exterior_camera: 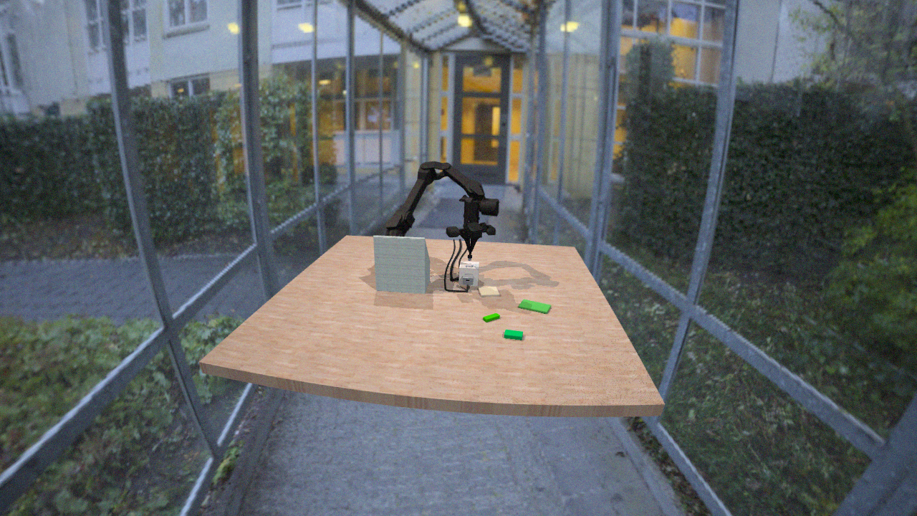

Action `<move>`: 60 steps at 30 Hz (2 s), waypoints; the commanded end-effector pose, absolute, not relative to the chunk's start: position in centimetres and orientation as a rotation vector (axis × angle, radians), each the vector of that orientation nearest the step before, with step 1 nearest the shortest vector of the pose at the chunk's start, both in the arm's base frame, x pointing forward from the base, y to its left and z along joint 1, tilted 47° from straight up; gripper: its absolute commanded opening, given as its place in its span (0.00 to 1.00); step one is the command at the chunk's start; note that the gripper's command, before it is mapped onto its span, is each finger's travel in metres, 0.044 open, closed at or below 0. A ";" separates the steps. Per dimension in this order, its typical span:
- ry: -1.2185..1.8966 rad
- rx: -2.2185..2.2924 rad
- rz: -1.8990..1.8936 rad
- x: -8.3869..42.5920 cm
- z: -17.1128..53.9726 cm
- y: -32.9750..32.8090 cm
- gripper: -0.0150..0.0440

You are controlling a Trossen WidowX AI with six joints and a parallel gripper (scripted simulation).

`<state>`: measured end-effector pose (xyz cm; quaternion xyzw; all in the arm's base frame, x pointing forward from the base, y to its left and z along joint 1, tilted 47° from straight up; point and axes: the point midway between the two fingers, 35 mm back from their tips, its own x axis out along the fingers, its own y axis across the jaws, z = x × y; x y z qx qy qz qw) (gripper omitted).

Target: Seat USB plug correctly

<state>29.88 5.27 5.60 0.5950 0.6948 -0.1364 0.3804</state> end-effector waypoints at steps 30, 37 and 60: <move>1.778 1.718 -0.632 29.9 5.5 5.3 0.25; 1.777 1.719 -0.637 29.9 5.4 5.4 0.25; 1.772 1.723 -0.656 29.8 5.2 5.5 0.25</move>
